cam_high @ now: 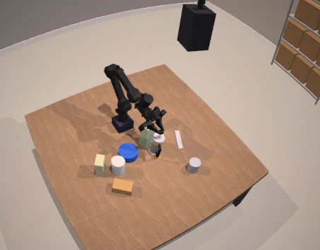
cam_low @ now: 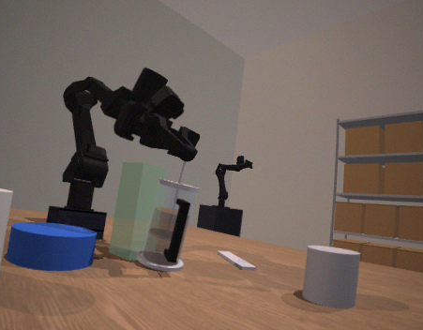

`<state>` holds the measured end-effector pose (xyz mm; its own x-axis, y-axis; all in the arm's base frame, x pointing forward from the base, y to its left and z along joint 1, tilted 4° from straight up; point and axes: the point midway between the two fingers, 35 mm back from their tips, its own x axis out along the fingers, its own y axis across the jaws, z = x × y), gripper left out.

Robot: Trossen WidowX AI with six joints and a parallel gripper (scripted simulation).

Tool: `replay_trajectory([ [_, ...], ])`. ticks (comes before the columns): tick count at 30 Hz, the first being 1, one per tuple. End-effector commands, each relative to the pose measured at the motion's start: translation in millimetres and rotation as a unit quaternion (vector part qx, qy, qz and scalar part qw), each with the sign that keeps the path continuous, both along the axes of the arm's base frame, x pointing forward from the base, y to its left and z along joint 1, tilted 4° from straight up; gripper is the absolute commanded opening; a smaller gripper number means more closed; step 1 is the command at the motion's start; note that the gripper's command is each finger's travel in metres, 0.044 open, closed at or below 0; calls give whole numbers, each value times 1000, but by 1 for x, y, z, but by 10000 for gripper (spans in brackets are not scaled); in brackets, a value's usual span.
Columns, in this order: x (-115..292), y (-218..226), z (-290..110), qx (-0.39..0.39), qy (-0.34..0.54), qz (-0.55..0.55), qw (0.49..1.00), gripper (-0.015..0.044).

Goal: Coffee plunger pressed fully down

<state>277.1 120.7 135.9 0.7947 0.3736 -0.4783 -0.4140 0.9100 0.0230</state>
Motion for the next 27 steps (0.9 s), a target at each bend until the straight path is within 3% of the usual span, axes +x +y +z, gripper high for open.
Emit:
replay_trajectory([
  [1, -4, -1, -28, -13, 36, -1, 999, 122],
  [27, 5, 3, -26, -13, 36, -1, 999, 122],
])
